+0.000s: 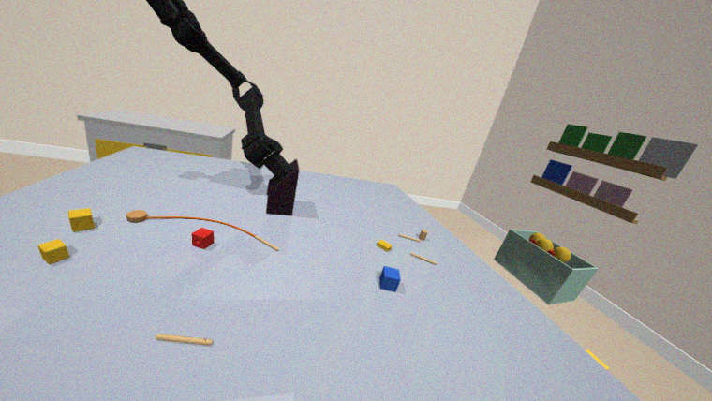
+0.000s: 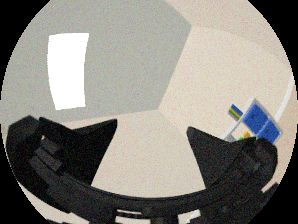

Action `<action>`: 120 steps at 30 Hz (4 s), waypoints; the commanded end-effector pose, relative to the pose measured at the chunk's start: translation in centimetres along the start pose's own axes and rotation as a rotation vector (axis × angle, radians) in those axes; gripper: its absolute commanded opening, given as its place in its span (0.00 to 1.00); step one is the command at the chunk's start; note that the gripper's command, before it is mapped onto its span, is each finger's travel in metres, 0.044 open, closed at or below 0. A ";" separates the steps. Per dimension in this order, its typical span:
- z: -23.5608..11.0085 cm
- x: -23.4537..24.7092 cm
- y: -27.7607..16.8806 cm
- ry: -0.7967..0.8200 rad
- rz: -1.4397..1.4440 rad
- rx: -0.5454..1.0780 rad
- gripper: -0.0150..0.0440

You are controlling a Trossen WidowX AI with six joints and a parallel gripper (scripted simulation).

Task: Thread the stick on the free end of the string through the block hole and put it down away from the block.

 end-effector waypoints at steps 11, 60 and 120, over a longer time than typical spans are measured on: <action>1.5 -2.1 -16.7 -0.138 -0.134 0.562 1.00; -31.8 2.7 -47.5 1.244 -1.120 2.645 1.00; -31.7 2.7 -47.5 1.239 -1.114 2.643 0.25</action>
Point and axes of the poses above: the point midway between the two fingers, 35 mm back from their tips, its own z axis out along the fingers, its own x axis across the jaws, y = z × x, the point moved 9 cm from there along -z, back along the fingers, and after that the axes turned 5 degrees about z, right-handed, at the moved point
